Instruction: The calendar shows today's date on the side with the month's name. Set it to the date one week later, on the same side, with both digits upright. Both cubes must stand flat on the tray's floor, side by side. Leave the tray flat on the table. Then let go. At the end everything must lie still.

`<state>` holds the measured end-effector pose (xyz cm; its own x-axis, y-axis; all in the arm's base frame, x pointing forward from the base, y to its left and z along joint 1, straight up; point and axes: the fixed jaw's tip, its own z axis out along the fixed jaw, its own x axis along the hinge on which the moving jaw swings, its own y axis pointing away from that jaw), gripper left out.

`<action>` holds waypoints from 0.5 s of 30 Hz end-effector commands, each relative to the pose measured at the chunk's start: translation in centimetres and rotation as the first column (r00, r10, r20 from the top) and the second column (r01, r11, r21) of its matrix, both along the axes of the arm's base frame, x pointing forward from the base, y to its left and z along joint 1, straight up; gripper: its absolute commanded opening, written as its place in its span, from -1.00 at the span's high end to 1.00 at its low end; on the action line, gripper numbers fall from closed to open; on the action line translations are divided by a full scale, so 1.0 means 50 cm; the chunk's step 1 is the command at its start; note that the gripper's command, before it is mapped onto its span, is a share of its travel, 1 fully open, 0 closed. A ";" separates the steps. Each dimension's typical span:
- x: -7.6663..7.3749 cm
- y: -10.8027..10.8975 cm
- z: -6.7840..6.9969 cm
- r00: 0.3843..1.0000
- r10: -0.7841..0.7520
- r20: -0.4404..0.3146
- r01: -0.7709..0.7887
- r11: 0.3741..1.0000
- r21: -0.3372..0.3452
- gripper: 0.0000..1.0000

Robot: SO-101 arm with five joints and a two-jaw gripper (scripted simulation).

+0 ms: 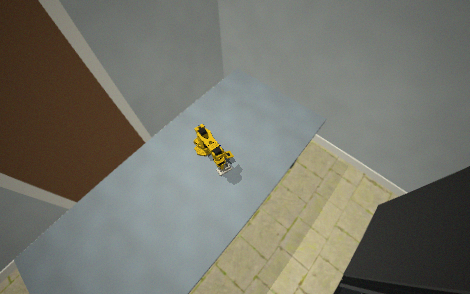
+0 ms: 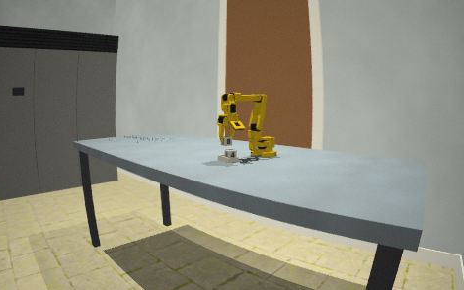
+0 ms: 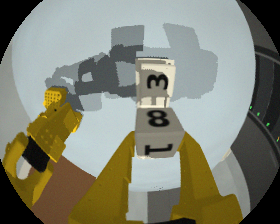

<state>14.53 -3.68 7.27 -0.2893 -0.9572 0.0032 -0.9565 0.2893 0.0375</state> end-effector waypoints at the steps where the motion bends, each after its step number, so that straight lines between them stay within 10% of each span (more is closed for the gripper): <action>1: 0.013 0.001 0.019 0.998 0.004 0.063 -0.003 1.000 -0.014 1.00; 15: 0.047 0.099 0.012 0.948 0.311 0.063 -0.311 0.950 -0.014 1.00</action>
<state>15.72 -0.23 7.38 -0.0603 -0.9982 0.0027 -0.9978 0.0604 0.0273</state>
